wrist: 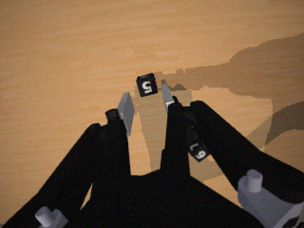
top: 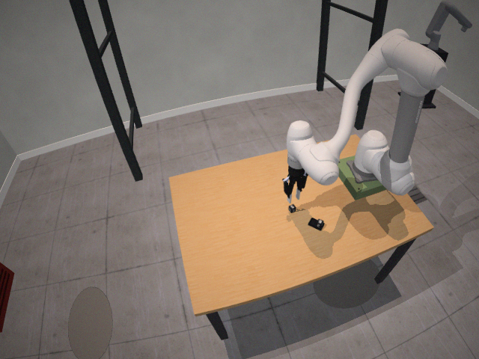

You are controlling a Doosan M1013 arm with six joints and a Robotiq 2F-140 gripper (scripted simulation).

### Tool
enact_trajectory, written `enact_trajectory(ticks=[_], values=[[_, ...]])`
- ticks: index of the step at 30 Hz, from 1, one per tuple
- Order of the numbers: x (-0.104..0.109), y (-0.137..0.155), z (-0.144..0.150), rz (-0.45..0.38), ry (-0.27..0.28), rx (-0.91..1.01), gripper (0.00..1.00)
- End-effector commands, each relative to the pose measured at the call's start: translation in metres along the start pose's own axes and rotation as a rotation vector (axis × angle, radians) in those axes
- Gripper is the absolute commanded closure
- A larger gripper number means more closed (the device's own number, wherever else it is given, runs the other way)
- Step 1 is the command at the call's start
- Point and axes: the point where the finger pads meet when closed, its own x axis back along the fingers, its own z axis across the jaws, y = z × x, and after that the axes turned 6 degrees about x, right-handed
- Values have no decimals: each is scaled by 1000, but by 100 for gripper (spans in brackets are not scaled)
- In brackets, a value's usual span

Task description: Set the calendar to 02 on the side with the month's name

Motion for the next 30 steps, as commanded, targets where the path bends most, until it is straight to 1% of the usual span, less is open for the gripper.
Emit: enact_trajectory(ticks=[1, 16, 18, 30], values=[[-1, 0, 0, 0, 0, 0, 65], [-23, 0, 0, 0, 0, 0, 65], [-23, 0, 0, 0, 0, 0, 65], [-39, 1, 0, 0, 0, 0, 65]])
